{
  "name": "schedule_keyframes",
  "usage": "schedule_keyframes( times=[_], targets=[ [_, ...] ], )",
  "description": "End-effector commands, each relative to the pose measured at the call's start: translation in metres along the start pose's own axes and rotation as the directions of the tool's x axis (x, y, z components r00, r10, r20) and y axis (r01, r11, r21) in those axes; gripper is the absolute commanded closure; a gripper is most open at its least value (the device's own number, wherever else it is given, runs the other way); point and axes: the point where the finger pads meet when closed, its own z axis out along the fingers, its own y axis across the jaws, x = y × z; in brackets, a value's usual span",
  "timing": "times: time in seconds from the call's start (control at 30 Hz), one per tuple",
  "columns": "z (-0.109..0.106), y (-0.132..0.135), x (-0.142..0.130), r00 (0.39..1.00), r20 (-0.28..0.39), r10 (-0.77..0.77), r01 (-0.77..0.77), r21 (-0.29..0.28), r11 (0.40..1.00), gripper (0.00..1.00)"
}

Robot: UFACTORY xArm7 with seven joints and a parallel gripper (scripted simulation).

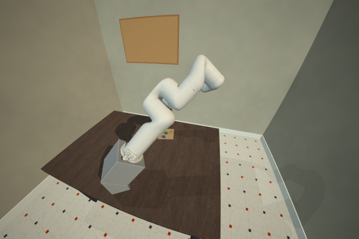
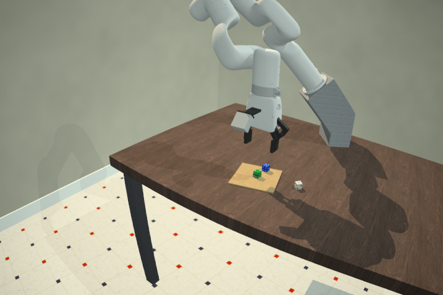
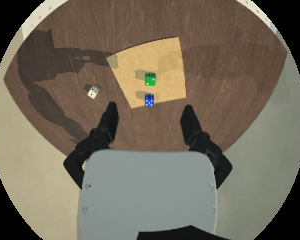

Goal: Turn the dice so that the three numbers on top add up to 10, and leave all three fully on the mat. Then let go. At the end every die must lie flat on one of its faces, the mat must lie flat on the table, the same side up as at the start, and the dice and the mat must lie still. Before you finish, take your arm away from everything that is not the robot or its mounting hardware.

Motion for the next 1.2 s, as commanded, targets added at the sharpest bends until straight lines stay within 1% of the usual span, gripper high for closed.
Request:
schedule_keyframes(
  times=[0.0, 0.2, 0.4, 0.53, 0.67, 0.77, 0.9, 0.93, 0.97, 1.0, 1.07, 1.1, 1.13, 1.17],
  targets=[
    [-0.001, -0.001, 0.001, 1.000, -0.003, 0.011, -0.011, 0.002, 1.000, 0.00],
    [-0.001, -0.003, 0.001, 0.999, -0.002, 0.049, -0.049, 0.004, 0.999, 0.00],
    [-0.001, -0.008, 0.001, 0.985, 0.000, 0.171, -0.171, 0.009, 0.985, 0.00],
    [-0.001, -0.013, 0.000, 0.954, 0.004, 0.299, -0.299, 0.013, 0.954, 0.00],
    [0.000, -0.020, 0.000, 0.889, 0.011, 0.457, -0.457, 0.016, 0.889, 0.00],
    [0.000, -0.020, 0.000, 0.888, 0.011, 0.459, -0.459, 0.016, 0.888, 0.00],
    [0.000, -0.028, -0.001, 0.783, 0.020, 0.622, -0.622, 0.017, 0.783, 0.00],
    [0.000, -0.028, -0.001, 0.772, 0.021, 0.635, -0.635, 0.017, 0.772, 0.00],
    [0.001, -0.031, -0.002, 0.736, 0.023, 0.677, -0.677, 0.016, 0.736, 0.00],
    [0.001, -0.031, -0.002, 0.734, 0.023, 0.679, -0.679, 0.016, 0.734, 0.00],
    [0.001, -0.035, -0.002, 0.657, 0.028, 0.753, -0.754, 0.014, 0.657, 0.00],
    [0.001, -0.036, -0.003, 0.645, 0.029, 0.764, -0.764, 0.014, 0.645, 0.00],
    [0.001, -0.038, -0.003, 0.602, 0.031, 0.798, -0.799, 0.013, 0.602, 0.00],
    [0.001, -0.038, -0.003, 0.595, 0.031, 0.803, -0.804, 0.013, 0.595, 0.00]
  ],
)
